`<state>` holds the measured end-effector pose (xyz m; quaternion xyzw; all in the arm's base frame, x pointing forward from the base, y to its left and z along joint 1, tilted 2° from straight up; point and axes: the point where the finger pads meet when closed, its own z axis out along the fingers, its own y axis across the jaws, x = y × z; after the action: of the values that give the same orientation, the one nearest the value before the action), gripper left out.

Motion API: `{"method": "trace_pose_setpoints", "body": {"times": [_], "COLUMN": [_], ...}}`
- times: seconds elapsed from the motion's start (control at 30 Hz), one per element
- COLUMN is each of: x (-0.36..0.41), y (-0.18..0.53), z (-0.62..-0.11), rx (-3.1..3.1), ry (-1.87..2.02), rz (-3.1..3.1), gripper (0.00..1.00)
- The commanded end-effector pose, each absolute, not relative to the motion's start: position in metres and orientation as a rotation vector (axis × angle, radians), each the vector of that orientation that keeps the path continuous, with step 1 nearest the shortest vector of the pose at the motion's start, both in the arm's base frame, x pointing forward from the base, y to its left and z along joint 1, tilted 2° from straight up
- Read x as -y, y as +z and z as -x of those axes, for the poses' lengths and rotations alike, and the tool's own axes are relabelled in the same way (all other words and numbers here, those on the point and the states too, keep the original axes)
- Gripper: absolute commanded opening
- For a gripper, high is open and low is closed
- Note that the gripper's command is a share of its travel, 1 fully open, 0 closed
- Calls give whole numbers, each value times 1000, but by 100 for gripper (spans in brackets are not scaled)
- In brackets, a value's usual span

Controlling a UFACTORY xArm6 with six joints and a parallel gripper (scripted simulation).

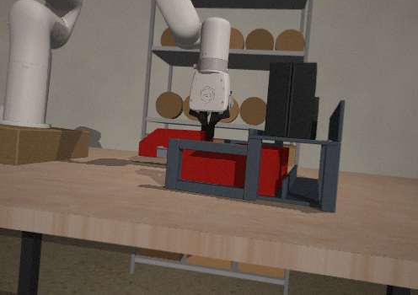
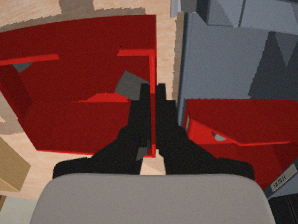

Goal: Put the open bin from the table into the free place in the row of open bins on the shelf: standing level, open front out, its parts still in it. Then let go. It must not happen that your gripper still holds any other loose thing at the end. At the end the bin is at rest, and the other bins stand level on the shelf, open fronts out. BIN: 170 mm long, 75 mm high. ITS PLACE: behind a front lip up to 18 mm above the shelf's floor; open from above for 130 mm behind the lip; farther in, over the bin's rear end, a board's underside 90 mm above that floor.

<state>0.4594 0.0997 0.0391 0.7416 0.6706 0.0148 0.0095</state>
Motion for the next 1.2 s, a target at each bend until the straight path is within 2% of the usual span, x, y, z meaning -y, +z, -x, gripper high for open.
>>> {"method": "trace_pose_setpoints", "body": {"times": [0.0,1.17], "x": [-99,-97], "y": [41,42], "z": [-467,-488], "rx": [-2092,-2092], "ry": [53,53], "rz": [-2314,-2314], "gripper": [0,0]}}
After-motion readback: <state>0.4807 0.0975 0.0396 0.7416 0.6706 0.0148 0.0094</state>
